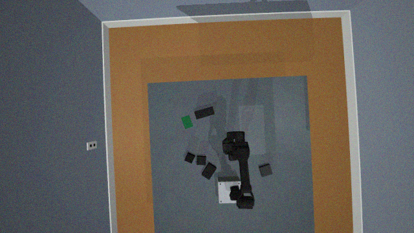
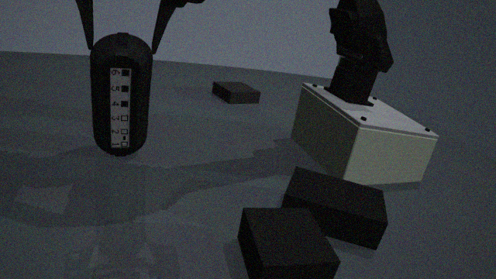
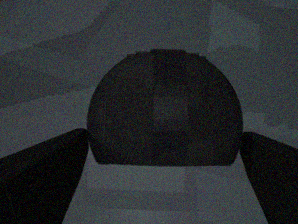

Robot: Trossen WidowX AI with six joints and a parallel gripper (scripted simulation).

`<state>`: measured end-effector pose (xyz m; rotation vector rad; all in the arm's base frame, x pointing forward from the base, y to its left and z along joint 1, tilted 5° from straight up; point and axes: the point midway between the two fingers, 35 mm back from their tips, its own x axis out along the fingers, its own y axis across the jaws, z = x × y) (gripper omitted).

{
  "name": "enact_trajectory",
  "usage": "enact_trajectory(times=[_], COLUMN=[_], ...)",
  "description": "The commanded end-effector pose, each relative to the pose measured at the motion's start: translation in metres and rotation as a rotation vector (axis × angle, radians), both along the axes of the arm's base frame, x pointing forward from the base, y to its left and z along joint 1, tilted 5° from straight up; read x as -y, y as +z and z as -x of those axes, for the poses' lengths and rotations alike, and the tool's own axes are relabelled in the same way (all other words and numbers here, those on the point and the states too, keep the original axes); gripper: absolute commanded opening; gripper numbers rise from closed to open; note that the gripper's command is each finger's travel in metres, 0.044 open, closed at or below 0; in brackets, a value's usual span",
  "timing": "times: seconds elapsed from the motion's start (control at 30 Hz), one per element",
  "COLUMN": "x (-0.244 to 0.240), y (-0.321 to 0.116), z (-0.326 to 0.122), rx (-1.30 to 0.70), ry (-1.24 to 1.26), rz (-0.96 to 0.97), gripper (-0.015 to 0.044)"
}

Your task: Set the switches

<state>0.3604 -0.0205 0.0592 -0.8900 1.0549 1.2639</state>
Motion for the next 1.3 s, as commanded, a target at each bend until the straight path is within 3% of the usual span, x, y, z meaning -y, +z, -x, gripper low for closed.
enact_trajectory(times=[0.0,1.27], x=[0.007,0.032], y=[-0.002,0.0], z=[0.001,0.004], rx=[-0.006,-0.015], ry=[0.0,0.003], rz=[0.022,0.094], gripper=[0.0335,0.0335])
